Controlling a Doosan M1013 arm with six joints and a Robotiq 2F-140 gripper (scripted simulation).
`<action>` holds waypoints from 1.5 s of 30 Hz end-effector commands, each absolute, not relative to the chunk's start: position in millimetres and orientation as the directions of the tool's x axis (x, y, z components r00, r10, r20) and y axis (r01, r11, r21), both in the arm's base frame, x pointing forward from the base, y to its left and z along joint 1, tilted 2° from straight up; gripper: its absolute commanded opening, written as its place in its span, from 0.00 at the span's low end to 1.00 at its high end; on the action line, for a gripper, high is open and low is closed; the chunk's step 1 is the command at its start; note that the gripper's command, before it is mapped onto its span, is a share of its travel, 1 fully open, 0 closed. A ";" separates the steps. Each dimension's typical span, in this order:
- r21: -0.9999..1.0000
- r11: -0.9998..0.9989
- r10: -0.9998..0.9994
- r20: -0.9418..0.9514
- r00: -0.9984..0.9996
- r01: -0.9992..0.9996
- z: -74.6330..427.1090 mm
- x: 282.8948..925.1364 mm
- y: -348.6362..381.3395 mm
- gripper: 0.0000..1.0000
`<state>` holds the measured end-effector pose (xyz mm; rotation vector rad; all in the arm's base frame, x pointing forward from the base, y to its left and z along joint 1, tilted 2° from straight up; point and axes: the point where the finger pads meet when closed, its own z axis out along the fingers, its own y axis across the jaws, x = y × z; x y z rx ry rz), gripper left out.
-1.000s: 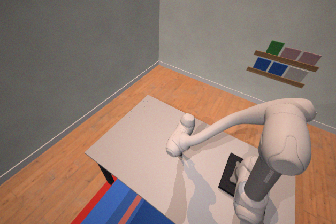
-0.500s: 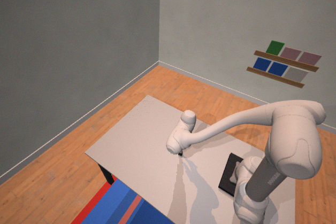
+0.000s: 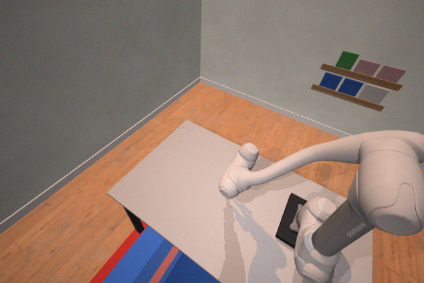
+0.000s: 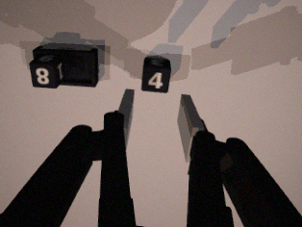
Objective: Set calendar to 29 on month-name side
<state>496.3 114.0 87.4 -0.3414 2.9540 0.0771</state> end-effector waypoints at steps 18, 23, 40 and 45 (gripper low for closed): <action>0.038 0.971 -0.186 -0.499 -0.846 -0.235 85.8 488.8 114.1 0.35; 0.031 0.973 -0.181 -0.520 -0.835 -0.230 84.6 484.8 110.5 0.35; 0.055 0.967 -0.182 -0.529 -0.829 -0.247 82.4 480.6 119.5 0.35; 0.075 0.962 -0.181 -0.541 -0.821 -0.262 81.2 477.7 127.6 0.35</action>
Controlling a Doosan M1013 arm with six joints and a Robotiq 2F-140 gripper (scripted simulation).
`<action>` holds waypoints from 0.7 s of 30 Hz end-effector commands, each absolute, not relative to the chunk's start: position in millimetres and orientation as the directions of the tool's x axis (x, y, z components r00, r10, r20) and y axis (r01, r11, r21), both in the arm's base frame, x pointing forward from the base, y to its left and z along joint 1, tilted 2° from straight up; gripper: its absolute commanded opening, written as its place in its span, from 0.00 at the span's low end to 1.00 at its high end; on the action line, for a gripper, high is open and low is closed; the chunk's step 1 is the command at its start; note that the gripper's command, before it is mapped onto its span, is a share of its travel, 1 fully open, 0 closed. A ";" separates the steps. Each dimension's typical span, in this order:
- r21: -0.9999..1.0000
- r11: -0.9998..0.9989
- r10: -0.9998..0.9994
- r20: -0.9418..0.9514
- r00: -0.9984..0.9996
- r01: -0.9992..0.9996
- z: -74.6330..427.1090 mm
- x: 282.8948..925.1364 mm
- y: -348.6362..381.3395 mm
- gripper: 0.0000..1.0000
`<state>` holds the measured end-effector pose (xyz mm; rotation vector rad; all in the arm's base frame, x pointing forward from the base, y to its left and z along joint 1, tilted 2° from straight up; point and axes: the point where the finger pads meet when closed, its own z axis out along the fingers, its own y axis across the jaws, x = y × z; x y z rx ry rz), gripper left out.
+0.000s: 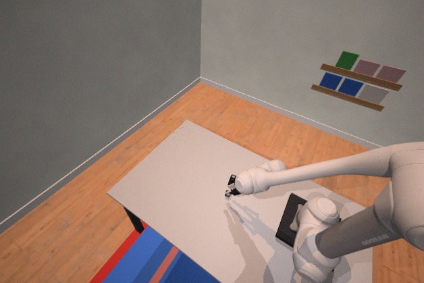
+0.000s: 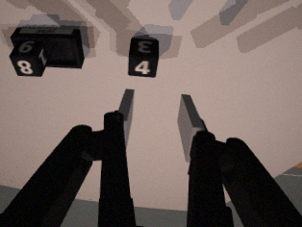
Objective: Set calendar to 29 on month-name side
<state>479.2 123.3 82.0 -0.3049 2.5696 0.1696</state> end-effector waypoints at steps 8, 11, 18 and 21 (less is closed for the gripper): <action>0.102 0.954 -0.178 -0.567 -0.805 -0.282 80.8 475.1 138.3 0.35; 0.112 0.950 -0.174 -0.584 -0.793 -0.291 81.3 474.8 142.9 0.35; 0.121 0.946 -0.161 -0.631 -0.759 -0.301 83.7 476.8 148.0 0.35; 0.120 0.946 -0.158 -0.637 -0.754 -0.301 84.1 477.3 147.9 0.35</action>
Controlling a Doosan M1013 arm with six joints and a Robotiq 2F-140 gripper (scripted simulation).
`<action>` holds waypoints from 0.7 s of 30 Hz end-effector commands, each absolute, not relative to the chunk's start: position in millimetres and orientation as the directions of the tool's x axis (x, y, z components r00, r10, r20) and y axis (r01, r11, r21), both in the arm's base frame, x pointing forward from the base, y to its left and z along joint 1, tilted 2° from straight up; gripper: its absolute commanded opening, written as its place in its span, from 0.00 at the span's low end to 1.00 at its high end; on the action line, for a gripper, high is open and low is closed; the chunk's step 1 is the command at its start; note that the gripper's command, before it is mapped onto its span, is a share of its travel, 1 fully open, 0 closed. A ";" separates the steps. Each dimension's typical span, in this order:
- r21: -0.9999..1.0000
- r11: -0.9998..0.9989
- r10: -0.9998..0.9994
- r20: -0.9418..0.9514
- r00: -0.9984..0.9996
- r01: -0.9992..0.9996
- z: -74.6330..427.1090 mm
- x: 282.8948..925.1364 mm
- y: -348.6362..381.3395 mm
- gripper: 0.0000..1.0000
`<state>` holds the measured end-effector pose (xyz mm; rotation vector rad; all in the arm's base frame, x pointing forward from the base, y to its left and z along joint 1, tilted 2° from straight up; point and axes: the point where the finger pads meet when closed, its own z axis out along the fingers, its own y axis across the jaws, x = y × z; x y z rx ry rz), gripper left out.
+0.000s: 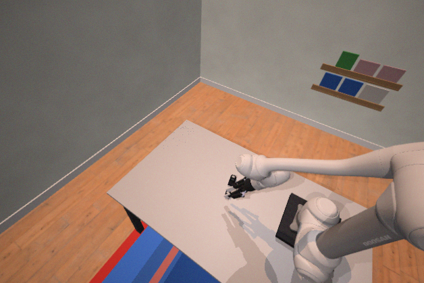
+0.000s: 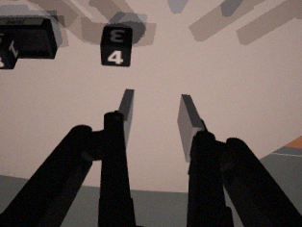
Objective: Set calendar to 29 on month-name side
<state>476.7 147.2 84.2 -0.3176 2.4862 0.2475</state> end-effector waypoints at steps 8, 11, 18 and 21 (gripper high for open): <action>0.099 0.953 -0.144 -0.684 -0.715 -0.287 86.1 481.5 140.1 0.35; 0.087 0.957 -0.141 -0.697 -0.703 -0.277 86.1 482.5 134.9 0.35; 0.065 0.964 -0.138 -0.711 -0.689 -0.260 85.3 483.2 125.4 0.35; 0.053 0.967 -0.137 -0.717 -0.684 -0.250 84.5 483.1 120.2 0.35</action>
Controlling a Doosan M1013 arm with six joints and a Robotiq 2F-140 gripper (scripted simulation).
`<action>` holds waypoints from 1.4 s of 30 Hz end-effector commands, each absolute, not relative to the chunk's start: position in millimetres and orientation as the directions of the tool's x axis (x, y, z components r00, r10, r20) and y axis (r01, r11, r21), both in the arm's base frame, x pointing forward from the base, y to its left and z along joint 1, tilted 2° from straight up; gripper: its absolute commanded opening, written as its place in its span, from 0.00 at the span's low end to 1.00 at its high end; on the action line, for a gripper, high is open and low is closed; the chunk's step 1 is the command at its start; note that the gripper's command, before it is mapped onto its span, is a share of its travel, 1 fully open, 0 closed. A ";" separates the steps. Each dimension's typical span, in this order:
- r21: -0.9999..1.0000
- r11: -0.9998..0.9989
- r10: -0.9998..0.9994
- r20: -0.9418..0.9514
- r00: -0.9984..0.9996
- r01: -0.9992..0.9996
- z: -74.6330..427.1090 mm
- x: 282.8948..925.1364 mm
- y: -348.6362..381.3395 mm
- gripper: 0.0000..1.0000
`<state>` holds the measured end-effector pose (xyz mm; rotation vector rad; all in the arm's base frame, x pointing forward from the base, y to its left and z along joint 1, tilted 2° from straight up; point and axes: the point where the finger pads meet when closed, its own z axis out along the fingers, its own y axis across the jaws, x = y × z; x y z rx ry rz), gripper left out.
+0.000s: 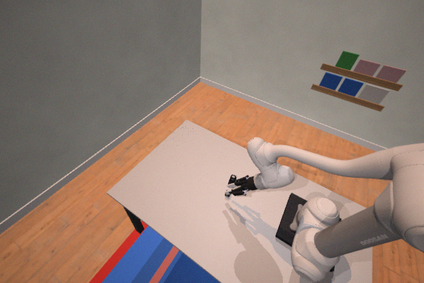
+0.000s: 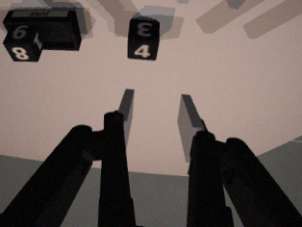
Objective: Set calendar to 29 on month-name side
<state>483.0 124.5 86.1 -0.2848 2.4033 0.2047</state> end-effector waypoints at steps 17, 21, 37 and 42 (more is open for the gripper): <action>0.031 0.973 -0.137 -0.723 -0.677 -0.230 80.2 479.4 109.3 0.35; 0.031 0.973 -0.137 -0.723 -0.677 -0.230 80.1 479.3 109.3 0.35; 0.031 0.973 -0.137 -0.723 -0.677 -0.230 79.6 479.3 109.4 0.35; 0.031 0.973 -0.137 -0.723 -0.677 -0.230 77.9 479.3 109.4 0.35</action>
